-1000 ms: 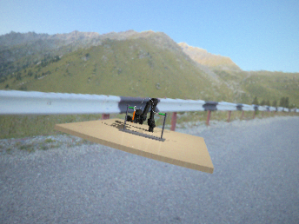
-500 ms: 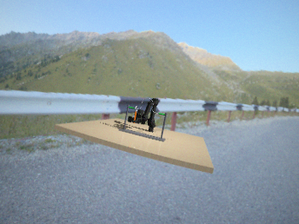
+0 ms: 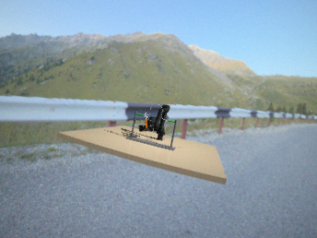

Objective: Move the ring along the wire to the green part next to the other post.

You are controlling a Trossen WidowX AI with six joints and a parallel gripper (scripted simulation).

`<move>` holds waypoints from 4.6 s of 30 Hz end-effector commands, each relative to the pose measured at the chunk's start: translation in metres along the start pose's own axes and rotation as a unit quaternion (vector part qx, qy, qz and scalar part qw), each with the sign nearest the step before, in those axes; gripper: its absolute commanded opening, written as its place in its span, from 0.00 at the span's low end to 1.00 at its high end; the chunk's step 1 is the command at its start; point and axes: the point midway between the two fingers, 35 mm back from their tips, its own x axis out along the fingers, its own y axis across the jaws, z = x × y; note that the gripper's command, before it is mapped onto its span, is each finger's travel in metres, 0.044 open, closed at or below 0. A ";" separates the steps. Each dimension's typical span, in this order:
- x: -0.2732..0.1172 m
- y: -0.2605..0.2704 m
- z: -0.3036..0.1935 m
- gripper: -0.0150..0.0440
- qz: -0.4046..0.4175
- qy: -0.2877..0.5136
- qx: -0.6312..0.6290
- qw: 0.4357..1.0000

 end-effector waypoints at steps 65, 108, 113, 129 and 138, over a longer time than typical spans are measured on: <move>-0.069 0.127 0.082 0.00 0.143 0.226 0.448 0.853; -0.077 0.145 0.134 0.00 0.179 0.233 0.577 0.762; -0.077 0.146 0.140 0.00 0.181 0.233 0.586 0.755; -0.078 0.146 0.150 0.00 0.178 0.234 0.585 0.756; -0.078 0.146 0.150 0.00 0.171 0.237 0.569 0.768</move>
